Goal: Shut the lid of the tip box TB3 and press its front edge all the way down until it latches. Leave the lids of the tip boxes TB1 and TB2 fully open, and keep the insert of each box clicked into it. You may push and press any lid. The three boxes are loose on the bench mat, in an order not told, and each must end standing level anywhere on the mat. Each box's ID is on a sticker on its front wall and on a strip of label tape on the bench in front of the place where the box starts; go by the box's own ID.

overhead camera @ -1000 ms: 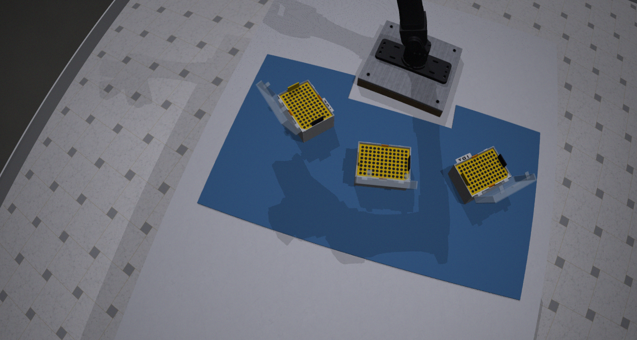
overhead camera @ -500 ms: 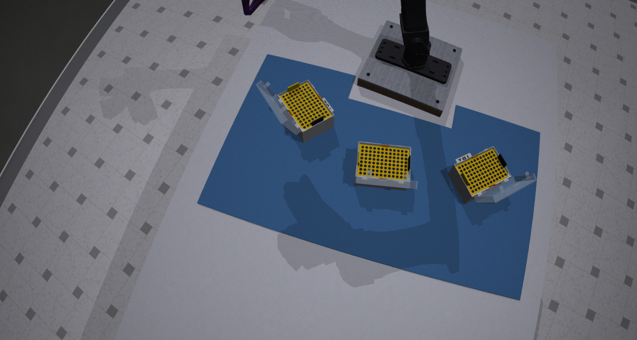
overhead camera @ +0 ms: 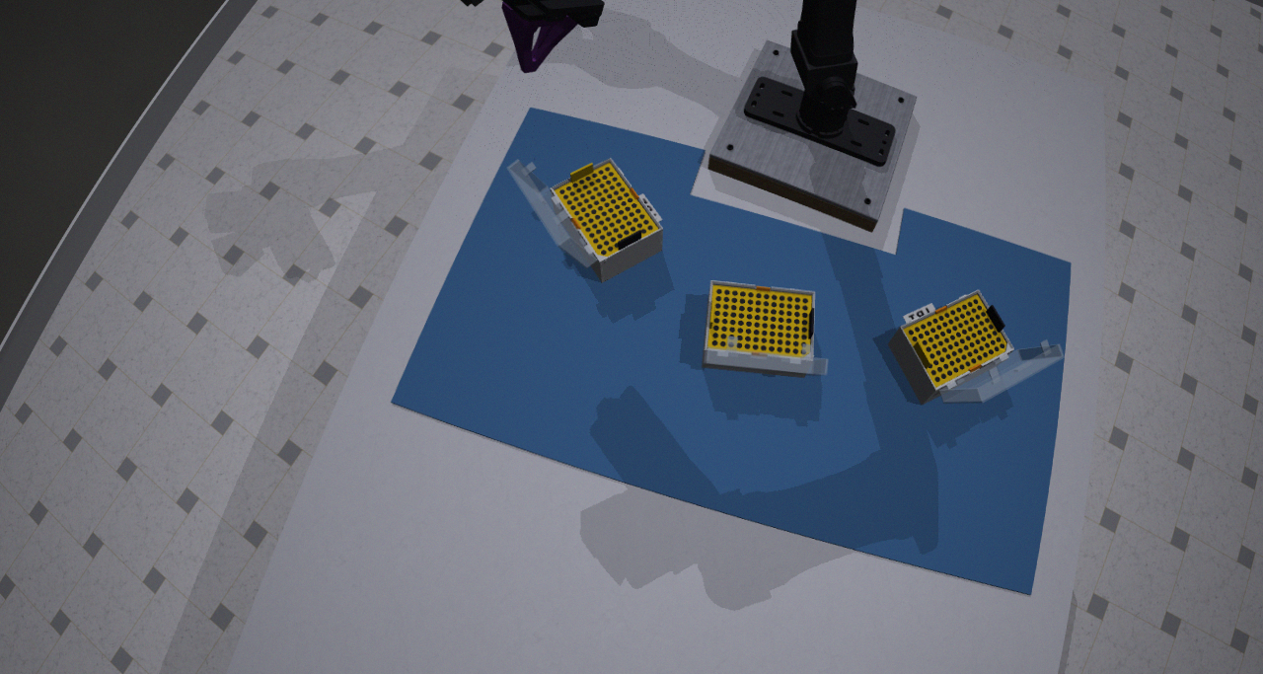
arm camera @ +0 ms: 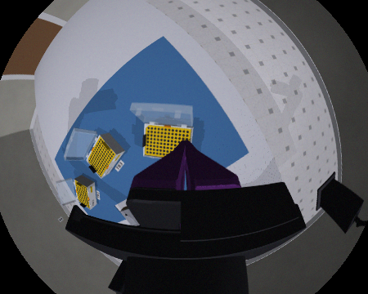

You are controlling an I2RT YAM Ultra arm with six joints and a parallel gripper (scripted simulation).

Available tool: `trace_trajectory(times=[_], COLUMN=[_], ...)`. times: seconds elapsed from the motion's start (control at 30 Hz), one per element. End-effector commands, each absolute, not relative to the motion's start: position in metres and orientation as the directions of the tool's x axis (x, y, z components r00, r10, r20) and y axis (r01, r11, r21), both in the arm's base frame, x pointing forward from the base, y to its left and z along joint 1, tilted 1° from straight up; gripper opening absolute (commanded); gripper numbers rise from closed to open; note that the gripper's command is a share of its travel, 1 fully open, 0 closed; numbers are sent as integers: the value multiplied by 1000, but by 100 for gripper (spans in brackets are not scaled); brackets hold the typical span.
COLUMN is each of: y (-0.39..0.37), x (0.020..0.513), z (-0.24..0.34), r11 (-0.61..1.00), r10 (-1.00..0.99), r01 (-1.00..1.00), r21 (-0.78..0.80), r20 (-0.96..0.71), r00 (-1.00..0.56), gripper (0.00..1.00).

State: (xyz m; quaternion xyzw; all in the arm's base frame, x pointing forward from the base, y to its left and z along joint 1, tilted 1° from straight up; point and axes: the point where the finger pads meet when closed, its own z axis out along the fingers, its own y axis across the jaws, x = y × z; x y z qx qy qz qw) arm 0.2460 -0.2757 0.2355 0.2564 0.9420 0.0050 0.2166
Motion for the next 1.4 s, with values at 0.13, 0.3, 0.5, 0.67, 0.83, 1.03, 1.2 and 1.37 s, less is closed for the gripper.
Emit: trace_trajectory(times=[0.13, 0.3, 0.5, 0.67, 0.83, 1.03, 1.2, 1.37], y=[-248, -224, -205, -180, -156, -132, -113, -90], x=[254, 259, 262, 264, 264, 262, 259, 253], z=[235, 230, 226, 220, 214, 207, 201, 194], r11=[881, 901, 908, 926, 942, 957, 965, 969], r10=[464, 429, 415, 376, 335, 292, 264, 247], r01=[459, 420, 404, 364, 322, 279, 252, 235], r21=[113, 110, 108, 102, 95, 86, 79, 75], r20=[-397, -373, -363, -340, -316, -294, -281, -272], r00=[-792, -823, -834, -862, -888, -910, -923, -930], gripper=[0, 0, 0, 0, 0, 0, 0, 0])
